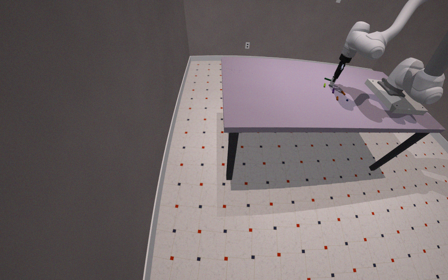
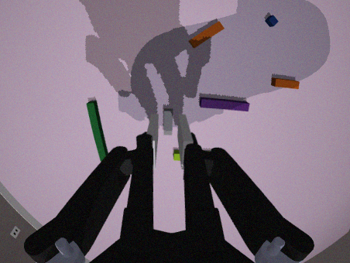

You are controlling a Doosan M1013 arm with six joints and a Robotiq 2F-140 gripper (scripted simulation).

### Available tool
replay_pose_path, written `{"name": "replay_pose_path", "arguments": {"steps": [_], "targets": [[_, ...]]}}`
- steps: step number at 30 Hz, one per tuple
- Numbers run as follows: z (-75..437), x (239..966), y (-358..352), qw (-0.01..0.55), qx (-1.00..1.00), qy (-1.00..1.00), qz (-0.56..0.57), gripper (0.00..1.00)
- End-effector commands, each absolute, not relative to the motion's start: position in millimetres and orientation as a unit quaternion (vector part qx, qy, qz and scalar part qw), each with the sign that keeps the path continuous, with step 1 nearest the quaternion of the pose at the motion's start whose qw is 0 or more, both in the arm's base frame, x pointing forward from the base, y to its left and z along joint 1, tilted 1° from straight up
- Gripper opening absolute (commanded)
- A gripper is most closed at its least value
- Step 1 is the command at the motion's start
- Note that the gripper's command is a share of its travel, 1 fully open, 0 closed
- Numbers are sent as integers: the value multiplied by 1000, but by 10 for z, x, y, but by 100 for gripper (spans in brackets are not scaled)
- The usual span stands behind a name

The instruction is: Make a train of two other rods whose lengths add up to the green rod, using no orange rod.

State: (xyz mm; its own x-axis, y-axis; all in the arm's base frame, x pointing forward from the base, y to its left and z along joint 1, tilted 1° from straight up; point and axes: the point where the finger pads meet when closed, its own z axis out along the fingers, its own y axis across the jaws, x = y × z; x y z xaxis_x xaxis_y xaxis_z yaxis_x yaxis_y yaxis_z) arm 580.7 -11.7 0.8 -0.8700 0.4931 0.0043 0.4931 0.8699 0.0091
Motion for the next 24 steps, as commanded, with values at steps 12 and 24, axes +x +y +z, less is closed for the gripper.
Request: {"name": "replay_pose_path", "arguments": {"steps": [12,24], "targets": [[-106,5807,-115,1,-255,-967,-5,15],[-141,5807,-115,1,-255,-967,-5,15]]}}
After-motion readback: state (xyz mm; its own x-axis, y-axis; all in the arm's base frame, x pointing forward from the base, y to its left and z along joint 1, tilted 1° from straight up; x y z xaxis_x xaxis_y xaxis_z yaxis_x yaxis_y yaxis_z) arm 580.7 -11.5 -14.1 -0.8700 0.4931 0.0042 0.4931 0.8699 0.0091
